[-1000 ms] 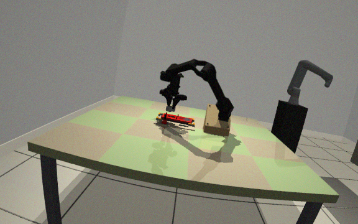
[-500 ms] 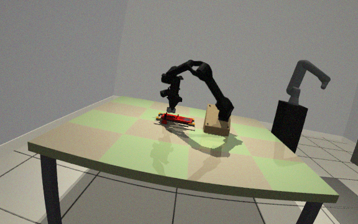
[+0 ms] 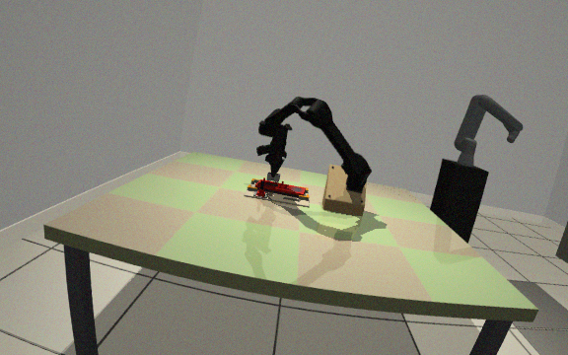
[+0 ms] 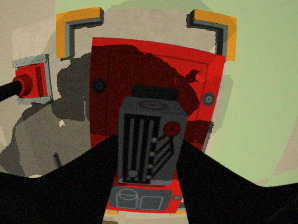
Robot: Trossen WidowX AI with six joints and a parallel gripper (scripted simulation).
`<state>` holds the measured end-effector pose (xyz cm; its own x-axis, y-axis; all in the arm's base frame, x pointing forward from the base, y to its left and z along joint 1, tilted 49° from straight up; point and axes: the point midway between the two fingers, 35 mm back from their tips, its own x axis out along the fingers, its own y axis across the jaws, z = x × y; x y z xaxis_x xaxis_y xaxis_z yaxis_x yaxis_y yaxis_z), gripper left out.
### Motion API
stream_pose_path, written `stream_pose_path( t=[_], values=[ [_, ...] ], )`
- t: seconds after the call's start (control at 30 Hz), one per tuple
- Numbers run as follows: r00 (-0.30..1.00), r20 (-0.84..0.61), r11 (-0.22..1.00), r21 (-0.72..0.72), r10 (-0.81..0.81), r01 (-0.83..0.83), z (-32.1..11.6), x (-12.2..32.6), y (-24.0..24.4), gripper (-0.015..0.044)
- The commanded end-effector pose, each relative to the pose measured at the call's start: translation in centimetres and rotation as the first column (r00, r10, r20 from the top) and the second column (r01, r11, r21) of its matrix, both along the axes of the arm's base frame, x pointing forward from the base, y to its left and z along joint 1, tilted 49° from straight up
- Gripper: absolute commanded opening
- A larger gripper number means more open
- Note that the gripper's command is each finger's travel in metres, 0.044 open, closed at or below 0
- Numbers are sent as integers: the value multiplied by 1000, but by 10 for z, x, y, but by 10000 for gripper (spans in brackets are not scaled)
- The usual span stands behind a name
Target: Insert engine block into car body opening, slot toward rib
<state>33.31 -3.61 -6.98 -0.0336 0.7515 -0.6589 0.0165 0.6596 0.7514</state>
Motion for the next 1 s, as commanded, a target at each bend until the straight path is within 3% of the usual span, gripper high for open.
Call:
stream_pose_path(
  t=[0.0,0.1,0.97],
  values=[
    [998,-36,999,-9,-43,43,-1,3,-3,105],
    [998,-43,999,-10,-49,49,-1,3,-3,159],
    [1000,-14,1000,-8,-24,24,-1,3,-4,159]
  ],
)
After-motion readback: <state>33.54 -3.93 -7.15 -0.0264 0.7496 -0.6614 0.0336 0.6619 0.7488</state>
